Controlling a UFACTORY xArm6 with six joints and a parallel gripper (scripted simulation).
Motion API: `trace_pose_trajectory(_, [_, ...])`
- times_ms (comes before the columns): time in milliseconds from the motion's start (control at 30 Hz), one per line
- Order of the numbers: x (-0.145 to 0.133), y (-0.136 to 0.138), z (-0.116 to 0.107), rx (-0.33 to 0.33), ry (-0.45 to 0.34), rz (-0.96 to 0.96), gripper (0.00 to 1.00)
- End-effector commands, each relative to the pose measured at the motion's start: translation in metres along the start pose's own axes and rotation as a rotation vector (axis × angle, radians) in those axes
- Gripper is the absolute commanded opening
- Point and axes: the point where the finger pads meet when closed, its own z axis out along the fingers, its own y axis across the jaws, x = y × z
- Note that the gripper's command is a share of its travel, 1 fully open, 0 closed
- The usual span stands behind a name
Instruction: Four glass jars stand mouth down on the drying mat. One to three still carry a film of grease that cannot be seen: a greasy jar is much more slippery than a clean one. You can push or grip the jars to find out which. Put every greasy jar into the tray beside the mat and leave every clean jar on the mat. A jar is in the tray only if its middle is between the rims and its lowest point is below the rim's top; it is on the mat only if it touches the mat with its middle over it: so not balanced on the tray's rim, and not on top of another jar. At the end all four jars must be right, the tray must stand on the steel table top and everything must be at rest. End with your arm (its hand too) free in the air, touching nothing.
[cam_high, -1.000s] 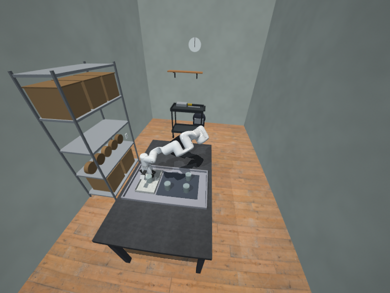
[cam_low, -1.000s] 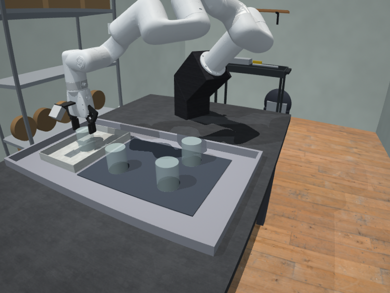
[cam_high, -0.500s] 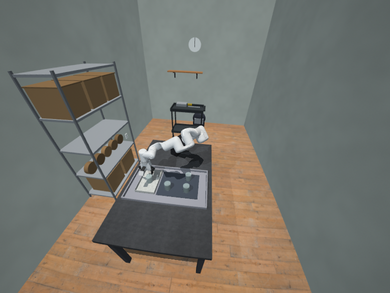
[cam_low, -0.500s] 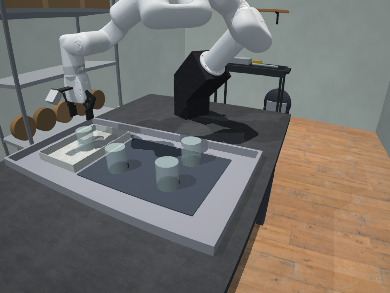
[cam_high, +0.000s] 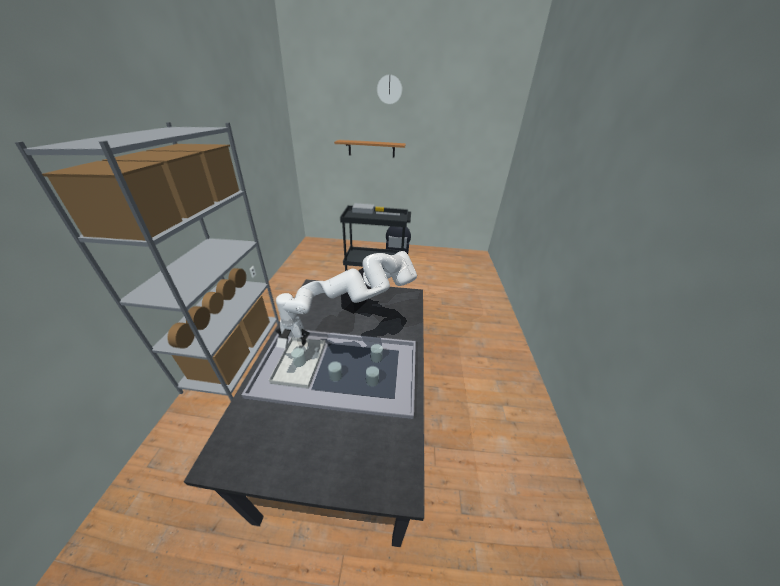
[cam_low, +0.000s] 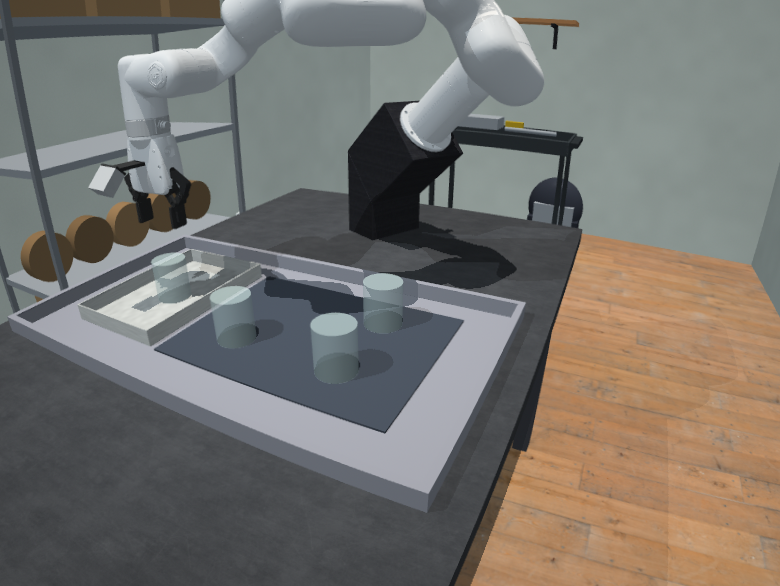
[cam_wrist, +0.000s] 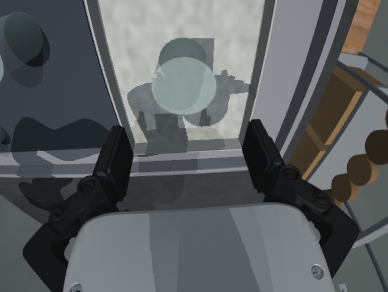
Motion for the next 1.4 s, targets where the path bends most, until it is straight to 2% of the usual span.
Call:
trace_pose_trajectory(0, [0.002, 0.001, -0.003, -0.003, 0.004, -0.002, 1.0])
trace_pose_trajectory(67, [0.002, 0.001, -0.003, -0.003, 0.004, -0.002, 1.0])
trace_pose_trajectory(433, [-0.017, -0.089, -0.002, -0.003, 0.004, -0.002, 1.0])
trace_pose_trajectory(500, [-0.017, -0.089, -0.002, -0.003, 0.004, -0.002, 1.0])
trace_pose_trajectory(1000, [-0.042, -0.21, -0.002, -0.003, 0.004, -0.002, 1.0])
trace_pose_trajectory(1067, [-0.042, -0.21, -0.002, -0.003, 0.004, -0.002, 1.0])
trace_pose_trajectory(1367, [-0.058, -0.284, -0.001, -0.003, 0.004, -0.002, 1.0])
